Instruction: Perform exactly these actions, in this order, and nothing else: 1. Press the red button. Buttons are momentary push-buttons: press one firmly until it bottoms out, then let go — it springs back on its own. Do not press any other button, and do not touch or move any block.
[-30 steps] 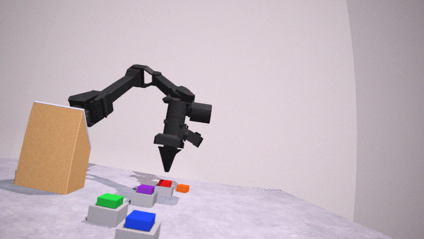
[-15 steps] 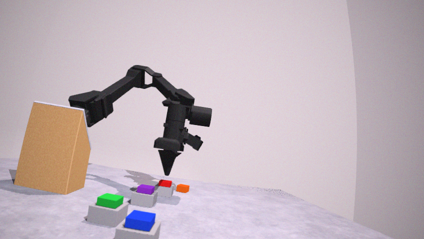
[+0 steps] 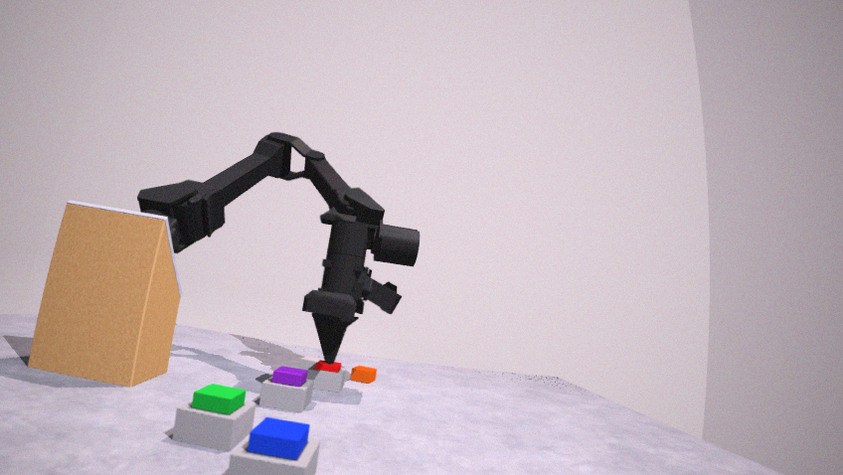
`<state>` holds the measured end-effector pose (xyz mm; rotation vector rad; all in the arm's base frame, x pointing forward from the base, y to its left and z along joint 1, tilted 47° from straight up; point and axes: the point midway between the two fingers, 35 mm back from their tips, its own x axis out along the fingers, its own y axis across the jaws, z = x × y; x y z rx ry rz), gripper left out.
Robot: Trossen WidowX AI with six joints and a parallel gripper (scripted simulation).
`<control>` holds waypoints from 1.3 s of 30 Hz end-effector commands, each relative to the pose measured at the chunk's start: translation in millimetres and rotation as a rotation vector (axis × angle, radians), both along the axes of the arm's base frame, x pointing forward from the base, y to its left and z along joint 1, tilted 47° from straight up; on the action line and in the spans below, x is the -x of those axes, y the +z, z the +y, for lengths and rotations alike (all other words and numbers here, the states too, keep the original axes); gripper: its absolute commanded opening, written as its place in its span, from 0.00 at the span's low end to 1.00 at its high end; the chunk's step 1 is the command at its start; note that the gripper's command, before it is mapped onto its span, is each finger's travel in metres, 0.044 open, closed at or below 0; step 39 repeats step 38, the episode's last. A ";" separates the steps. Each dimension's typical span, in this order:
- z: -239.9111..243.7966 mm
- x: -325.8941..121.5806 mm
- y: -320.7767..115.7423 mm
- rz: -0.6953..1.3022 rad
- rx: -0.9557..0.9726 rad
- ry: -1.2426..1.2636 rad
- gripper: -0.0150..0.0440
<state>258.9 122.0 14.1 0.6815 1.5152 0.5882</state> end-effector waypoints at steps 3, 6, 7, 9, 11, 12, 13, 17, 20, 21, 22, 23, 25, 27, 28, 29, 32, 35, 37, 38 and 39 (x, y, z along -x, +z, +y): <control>2.1 1.1 -1.7 0.007 -0.004 -0.002 0.29; 2.1 1.1 -1.7 0.007 -0.004 -0.002 0.29; 2.1 1.1 -1.7 0.007 -0.004 -0.002 0.29; 2.1 1.1 -1.7 0.007 -0.004 -0.002 0.29; 2.1 1.1 -1.7 0.007 -0.004 -0.002 0.29; 2.1 1.1 -1.7 0.007 -0.004 -0.002 0.29; 2.1 1.1 -1.7 0.007 -0.004 -0.002 0.29; -0.4 0.5 0.0 0.003 -0.001 0.000 0.29; -20.3 0.2 19.0 0.007 -0.002 -0.002 0.29; -22.2 0.3 21.0 0.007 -0.003 -0.002 0.29; -22.2 0.3 21.0 0.007 -0.003 -0.002 0.29; -22.2 0.3 21.0 0.007 -0.003 -0.002 0.29; -21.7 -0.4 24.3 0.007 -0.003 -0.002 0.33; -17.8 -4.6 51.3 0.007 -0.003 -0.002 0.42; -14.7 -5.5 72.5 0.007 -0.003 -0.002 0.47; -11.6 -4.6 94.1 0.007 -0.003 -0.002 0.51; -7.2 0.4 126.2 0.007 -0.004 -0.002 0.64; -7.1 0.6 126.8 0.007 -0.004 -0.002 0.78; -7.1 0.6 126.8 0.007 -0.004 -0.002 0.87; -7.1 0.6 126.8 0.007 -0.004 -0.002 0.87; -7.1 0.6 126.8 0.007 -0.004 -0.002 0.87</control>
